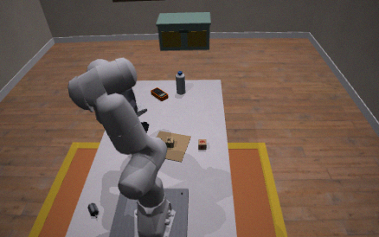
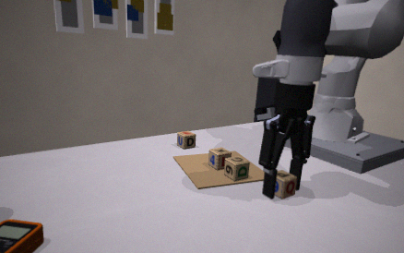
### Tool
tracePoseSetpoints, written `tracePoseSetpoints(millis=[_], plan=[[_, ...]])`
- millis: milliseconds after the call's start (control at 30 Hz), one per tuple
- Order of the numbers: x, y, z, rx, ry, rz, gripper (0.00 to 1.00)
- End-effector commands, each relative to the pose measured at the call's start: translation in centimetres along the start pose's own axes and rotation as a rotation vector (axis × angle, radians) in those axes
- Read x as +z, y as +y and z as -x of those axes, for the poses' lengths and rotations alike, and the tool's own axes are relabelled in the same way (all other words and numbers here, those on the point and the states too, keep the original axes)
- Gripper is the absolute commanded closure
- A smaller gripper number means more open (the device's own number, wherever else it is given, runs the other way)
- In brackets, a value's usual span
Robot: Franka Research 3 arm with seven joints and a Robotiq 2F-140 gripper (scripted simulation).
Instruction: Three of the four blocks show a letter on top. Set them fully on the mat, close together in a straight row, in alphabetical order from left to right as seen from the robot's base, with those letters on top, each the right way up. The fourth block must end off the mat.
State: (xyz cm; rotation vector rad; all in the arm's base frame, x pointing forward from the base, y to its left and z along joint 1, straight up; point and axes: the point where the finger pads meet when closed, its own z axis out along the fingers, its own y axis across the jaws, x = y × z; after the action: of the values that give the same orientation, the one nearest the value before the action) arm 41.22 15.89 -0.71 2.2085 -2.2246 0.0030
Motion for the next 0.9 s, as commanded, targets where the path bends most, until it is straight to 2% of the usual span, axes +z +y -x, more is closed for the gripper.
tracePoseSetpoints(millis=[0,400,433,867], plan=[[-0.13,-0.2,0.11,-0.013,-0.003,-0.005,0.45],[-0.13,-0.2,0.11,-0.013,-0.003,-0.005,0.45],[-0.13,-0.2,0.11,-0.013,-0.003,-0.005,0.56],[-0.13,-0.2,0.11,-0.013,-0.003,-0.005,0.56]])
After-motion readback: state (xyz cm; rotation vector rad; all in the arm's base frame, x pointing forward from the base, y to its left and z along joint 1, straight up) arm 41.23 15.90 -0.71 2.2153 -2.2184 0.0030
